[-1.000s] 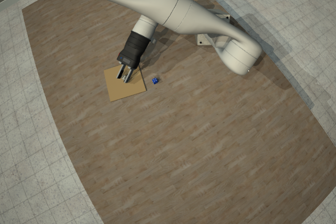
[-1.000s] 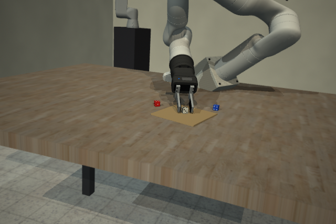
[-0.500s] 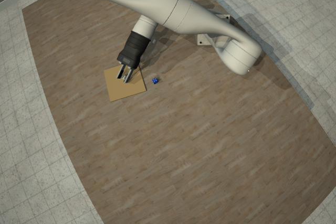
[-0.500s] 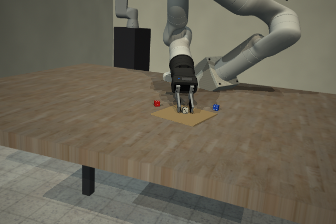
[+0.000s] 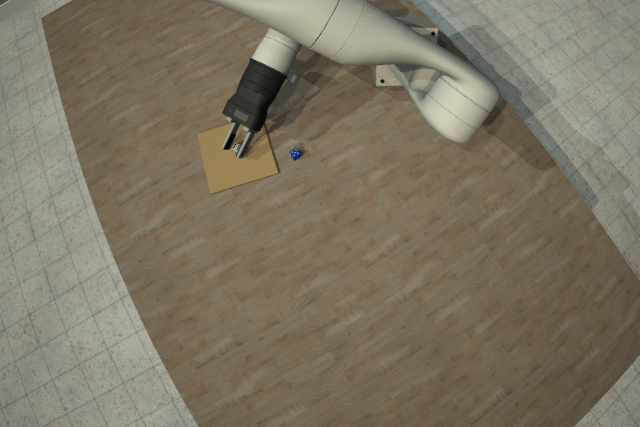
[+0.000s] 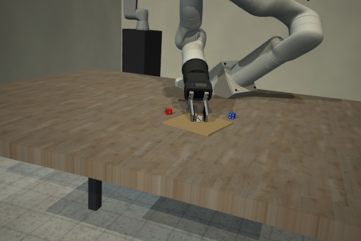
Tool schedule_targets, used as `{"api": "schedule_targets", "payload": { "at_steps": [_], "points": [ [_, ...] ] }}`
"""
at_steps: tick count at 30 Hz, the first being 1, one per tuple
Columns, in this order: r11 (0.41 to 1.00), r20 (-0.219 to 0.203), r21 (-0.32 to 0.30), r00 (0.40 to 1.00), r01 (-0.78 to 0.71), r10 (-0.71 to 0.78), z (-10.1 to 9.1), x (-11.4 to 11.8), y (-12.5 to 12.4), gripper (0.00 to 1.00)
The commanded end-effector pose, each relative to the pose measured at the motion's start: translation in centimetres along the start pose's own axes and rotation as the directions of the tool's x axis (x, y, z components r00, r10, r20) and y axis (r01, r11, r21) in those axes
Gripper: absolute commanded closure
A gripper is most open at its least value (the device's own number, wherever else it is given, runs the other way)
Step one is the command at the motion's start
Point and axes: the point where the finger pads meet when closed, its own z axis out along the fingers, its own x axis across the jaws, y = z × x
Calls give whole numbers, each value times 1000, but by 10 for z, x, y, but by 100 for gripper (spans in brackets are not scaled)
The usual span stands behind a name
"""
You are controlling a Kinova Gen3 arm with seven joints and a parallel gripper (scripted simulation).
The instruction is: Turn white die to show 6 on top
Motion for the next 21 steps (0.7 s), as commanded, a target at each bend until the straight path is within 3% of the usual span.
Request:
{"api": "schedule_targets", "payload": {
  "at_steps": [1, 14, 21],
  "points": [
    [1000, 1, -1, 1000, 1, -1, -2, 0, 1, 36],
    [1000, 1, -1, 1000, 1, -1, -42, 0, 1, 36],
    [1000, 1, -1, 1000, 1, -1, -50, 0, 1, 36]
  ]
}}
